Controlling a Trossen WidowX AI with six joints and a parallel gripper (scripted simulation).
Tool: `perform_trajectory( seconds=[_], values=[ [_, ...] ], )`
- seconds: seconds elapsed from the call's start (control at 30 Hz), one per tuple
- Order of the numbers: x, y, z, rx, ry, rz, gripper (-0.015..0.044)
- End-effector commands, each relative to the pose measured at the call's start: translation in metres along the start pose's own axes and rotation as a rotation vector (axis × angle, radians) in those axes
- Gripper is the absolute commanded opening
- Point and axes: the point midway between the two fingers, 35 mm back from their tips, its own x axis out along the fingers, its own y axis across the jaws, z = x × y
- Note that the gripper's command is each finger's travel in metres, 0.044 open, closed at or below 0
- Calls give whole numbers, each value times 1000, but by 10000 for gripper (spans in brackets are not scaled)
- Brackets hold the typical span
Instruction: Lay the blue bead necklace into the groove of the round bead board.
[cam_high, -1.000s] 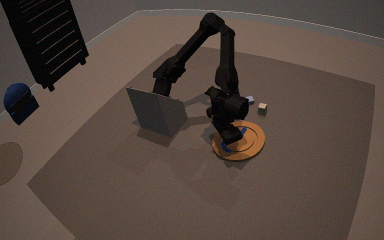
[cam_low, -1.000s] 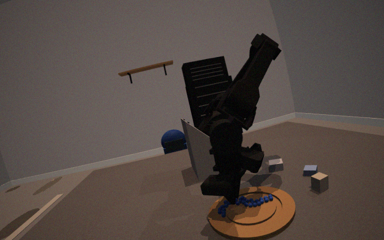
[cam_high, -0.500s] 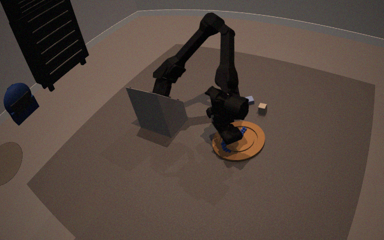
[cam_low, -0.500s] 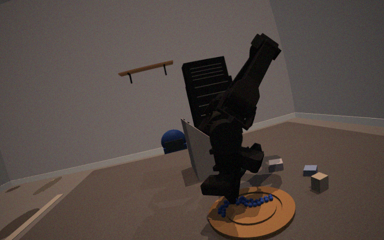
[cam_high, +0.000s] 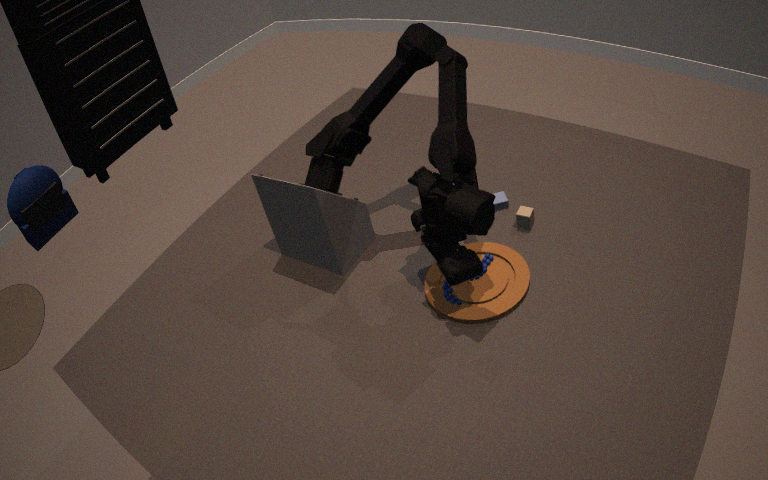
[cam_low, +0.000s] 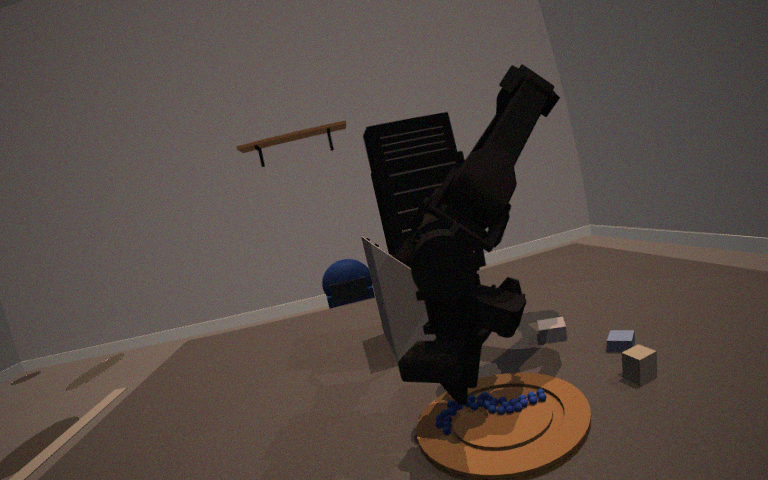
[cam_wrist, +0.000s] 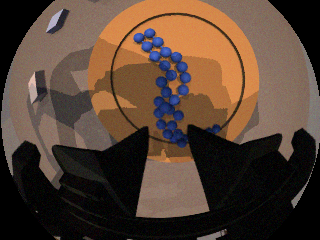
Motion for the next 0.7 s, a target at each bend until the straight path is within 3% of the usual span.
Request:
perform_trajectory(
  seconds=[0.0,0.23,0.67],
  values=[
    [-4,-2,1,-5,-3,-5,263],
    [-4,-2,1,-5,-3,-5,440],
    [-4,-2,1,-5,-3,-5,440]
  ],
)
